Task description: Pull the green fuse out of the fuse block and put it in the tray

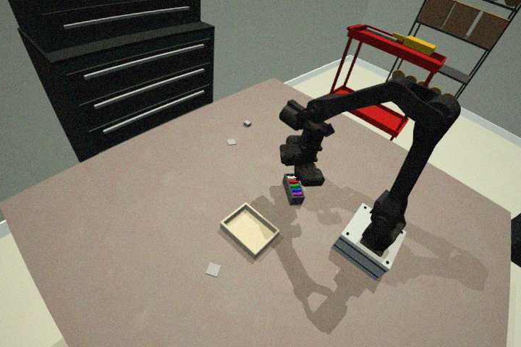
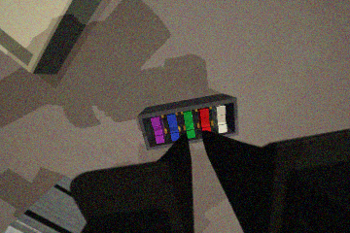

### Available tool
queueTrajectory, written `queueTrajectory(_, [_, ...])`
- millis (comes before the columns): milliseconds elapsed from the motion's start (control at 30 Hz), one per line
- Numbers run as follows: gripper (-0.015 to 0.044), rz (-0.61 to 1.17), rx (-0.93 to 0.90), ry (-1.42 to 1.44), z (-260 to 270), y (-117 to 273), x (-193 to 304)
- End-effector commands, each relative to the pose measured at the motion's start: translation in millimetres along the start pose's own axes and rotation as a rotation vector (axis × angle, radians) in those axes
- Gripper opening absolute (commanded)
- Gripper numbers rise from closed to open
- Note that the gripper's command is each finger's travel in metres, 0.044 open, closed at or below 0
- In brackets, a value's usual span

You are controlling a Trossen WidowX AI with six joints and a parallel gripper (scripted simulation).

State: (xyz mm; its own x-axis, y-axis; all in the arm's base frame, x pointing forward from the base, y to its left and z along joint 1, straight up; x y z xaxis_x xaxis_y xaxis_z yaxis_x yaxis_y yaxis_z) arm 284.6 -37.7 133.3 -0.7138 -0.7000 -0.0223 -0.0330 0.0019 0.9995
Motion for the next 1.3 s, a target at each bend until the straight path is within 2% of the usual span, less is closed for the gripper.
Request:
queueTrajectory(0, [0.0060, 0.004, 0.000, 0.004, 0, -5, 0])
queueTrajectory(1267, [0.0060, 0.004, 0.000, 0.004, 1, -33, 0])
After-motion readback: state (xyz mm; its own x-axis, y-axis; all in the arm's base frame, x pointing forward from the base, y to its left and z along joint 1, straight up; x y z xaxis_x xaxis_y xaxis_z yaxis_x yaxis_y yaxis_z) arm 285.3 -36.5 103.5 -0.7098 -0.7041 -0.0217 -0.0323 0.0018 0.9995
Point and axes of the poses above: the point midway between the two fingers, 35 mm back from their tips, its own y axis back along the fingers, its own z axis across the jaws, x = y × z, the point moved 10 cm from there along y, back along the fingers, and after that the axes turned 6 degrees about -y, right-handed, at the moved point
